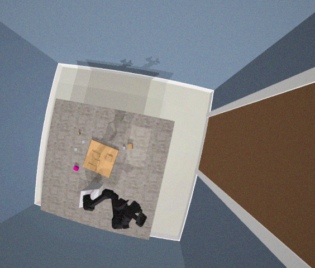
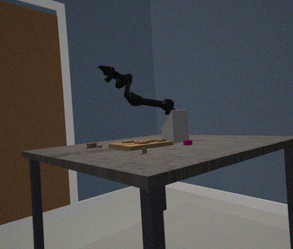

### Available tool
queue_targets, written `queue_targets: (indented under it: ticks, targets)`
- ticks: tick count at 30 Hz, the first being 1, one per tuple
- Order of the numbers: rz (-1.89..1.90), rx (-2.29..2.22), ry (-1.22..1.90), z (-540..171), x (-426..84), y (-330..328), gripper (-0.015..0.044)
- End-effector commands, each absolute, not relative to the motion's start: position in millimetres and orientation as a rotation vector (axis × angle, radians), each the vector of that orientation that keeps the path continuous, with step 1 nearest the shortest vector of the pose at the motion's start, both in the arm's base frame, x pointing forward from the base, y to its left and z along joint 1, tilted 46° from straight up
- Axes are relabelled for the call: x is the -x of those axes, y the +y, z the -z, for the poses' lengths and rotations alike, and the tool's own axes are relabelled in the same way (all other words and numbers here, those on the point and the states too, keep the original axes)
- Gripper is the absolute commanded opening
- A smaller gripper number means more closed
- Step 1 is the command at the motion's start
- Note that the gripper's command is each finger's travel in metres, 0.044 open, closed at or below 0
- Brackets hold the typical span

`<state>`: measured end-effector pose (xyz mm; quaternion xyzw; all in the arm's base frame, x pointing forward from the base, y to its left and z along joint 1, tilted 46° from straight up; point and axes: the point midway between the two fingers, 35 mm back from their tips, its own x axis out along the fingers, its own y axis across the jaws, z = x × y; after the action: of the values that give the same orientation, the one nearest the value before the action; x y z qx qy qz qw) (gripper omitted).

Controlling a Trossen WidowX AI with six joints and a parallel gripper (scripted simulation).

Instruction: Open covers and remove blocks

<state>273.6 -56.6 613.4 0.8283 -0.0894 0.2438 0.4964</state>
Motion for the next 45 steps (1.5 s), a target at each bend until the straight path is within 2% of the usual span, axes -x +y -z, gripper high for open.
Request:
queue_targets:
  ticks: [1, 15, 45]
  targets:
    - [-0.592, -2.004, -0.219, -614, -273, -57, 0.0374]
    - [-0.675, -1.836, -0.378, -641, -221, -57, 0.0006]
    - [-0.811, -1.502, -0.620, -684, -118, -17, 0.0000]
